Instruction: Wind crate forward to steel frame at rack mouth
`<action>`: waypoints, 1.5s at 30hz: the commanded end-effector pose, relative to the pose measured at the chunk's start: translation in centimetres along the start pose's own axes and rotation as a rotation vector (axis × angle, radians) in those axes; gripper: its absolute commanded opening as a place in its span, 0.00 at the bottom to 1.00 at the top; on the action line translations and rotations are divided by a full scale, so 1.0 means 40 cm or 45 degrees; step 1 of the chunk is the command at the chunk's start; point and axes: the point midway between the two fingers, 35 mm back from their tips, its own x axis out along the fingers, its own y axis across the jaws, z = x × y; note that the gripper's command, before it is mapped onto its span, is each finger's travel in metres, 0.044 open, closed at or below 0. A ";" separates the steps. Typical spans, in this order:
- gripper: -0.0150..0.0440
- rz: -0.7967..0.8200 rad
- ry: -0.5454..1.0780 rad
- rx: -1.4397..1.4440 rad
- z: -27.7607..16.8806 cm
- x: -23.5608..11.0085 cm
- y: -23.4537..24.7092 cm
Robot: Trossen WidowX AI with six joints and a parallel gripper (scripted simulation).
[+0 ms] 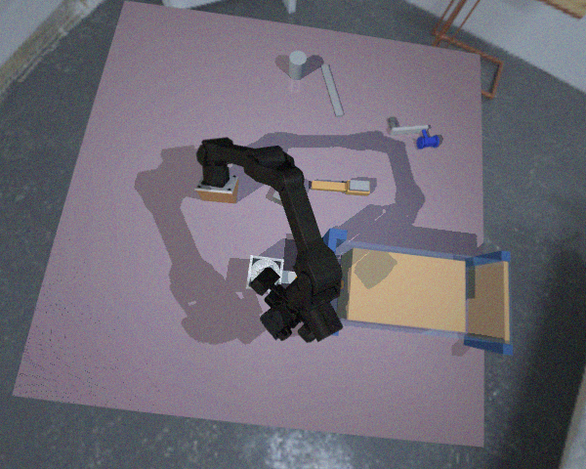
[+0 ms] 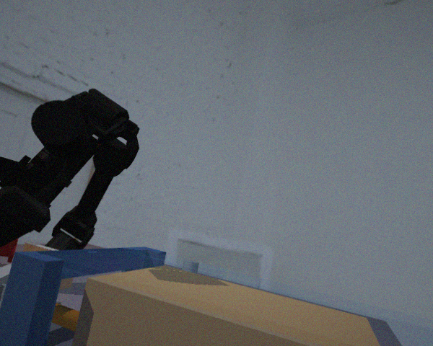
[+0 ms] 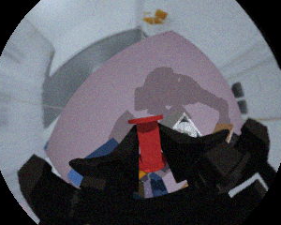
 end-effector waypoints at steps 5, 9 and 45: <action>0.25 0.010 0.039 -0.009 -0.055 -0.021 0.014; 0.25 0.010 0.040 -0.010 -0.069 -0.027 0.016; 0.25 0.008 0.045 -0.012 -0.188 -0.084 -0.008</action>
